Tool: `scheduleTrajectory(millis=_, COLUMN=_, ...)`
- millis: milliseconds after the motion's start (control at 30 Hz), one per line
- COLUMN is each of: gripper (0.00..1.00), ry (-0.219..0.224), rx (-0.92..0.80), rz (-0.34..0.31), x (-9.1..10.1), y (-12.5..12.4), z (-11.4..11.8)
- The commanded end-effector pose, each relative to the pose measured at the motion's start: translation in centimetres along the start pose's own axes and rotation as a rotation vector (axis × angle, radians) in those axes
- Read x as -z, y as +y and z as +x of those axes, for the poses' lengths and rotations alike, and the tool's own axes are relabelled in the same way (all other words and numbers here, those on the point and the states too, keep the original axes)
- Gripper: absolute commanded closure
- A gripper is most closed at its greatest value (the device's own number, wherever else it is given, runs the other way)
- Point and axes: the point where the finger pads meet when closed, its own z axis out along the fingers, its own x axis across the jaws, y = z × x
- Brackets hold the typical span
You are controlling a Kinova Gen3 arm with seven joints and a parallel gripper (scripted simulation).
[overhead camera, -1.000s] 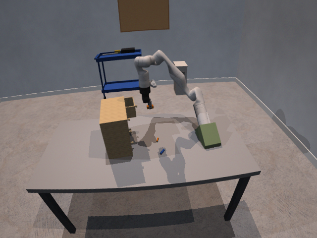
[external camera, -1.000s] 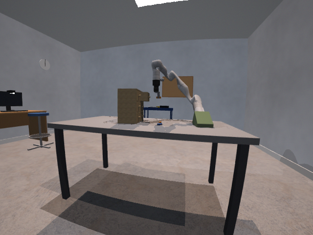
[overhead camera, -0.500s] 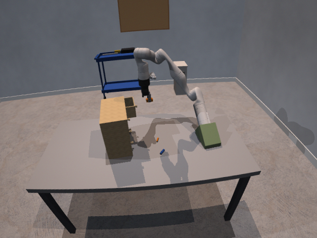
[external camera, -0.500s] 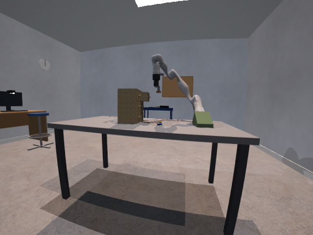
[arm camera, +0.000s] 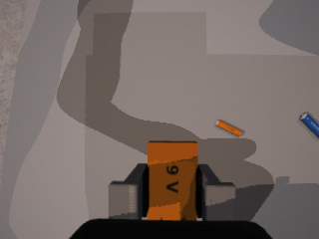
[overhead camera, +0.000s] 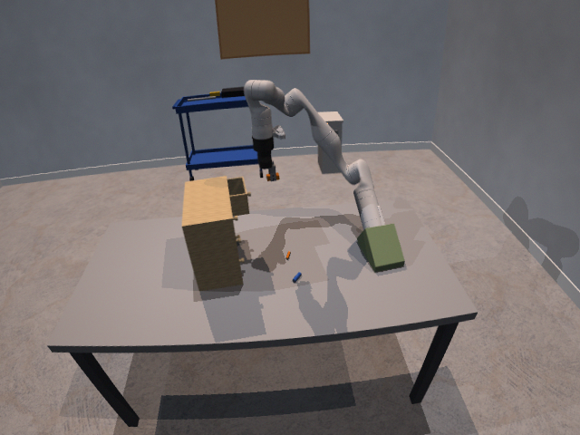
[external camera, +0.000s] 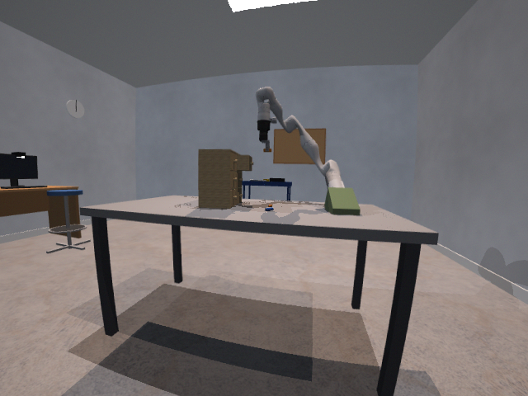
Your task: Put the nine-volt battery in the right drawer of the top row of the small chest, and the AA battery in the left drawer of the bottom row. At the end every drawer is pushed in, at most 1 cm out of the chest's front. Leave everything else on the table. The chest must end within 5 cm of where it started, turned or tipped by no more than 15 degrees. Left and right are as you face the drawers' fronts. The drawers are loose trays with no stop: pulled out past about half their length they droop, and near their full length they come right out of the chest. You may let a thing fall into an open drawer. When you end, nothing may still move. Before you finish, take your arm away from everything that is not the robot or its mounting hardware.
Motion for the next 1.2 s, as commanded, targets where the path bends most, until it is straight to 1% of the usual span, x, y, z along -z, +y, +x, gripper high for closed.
scheduleTrajectory(millis=0, gripper=0.49, ry=0.002, rx=0.001, rz=-0.004, x=0.35, y=-0.01, z=0.19)
scheduleTrajectory(millis=433, gripper=0.49, ry=0.002, rx=0.001, rz=-0.005, x=0.49, y=-0.01, z=0.19)
scheduleTrajectory(millis=700, gripper=0.49, ry=0.001, rx=0.001, rz=-0.029, x=0.47, y=-0.02, z=0.18)
scheduleTrajectory(millis=833, gripper=0.49, ry=0.000, rx=0.000, rz=-0.074, x=0.45, y=-0.04, z=0.18)
scheduleTrajectory(millis=933, gripper=0.49, ry=0.001, rx=0.001, rz=-0.125, x=0.43, y=-0.08, z=0.19)
scheduleTrajectory(millis=1067, gripper=0.49, ry=0.000, rx=0.000, rz=-0.217, x=0.37, y=-0.14, z=0.17)
scheduleTrajectory(millis=1167, gripper=0.49, ry=0.002, rx=0.001, rz=-0.305, x=0.38, y=-0.19, z=0.20)
